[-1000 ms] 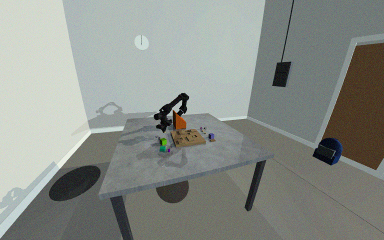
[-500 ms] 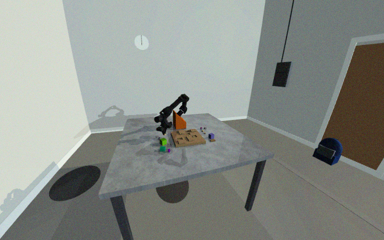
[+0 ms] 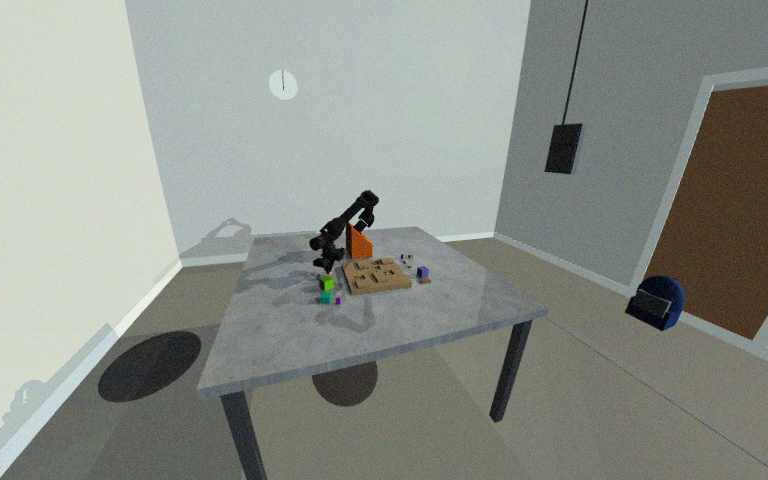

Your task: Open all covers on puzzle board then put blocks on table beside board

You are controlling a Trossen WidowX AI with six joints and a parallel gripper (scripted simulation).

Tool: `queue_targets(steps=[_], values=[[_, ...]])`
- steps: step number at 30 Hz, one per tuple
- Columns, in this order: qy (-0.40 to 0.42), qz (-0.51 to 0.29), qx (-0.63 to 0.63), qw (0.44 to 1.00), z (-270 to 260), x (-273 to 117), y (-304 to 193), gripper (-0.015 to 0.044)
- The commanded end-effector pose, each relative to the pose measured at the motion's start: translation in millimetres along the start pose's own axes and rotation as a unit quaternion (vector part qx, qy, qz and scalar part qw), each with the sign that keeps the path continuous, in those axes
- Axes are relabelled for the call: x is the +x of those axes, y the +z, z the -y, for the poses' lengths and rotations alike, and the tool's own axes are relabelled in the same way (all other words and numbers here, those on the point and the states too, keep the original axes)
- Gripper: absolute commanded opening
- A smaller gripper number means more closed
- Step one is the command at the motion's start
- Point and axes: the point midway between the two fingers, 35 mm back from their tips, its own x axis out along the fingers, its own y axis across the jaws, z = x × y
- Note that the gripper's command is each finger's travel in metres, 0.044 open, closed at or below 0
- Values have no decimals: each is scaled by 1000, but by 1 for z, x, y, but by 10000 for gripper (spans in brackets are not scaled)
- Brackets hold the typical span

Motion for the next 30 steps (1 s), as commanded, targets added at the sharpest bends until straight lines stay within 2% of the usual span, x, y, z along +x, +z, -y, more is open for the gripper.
queue_targets(steps=[1, 8, 22, 30], values=[[2, 3, 3, 1000, -2, 7, 0, 80], [2, 4, 3, 1000, -3, 15, 0, 80], [1, 1, 0, 1000, -2, 10, 0, 440], [1, 0, 1, 1000, 0, -14, 0, 440]])
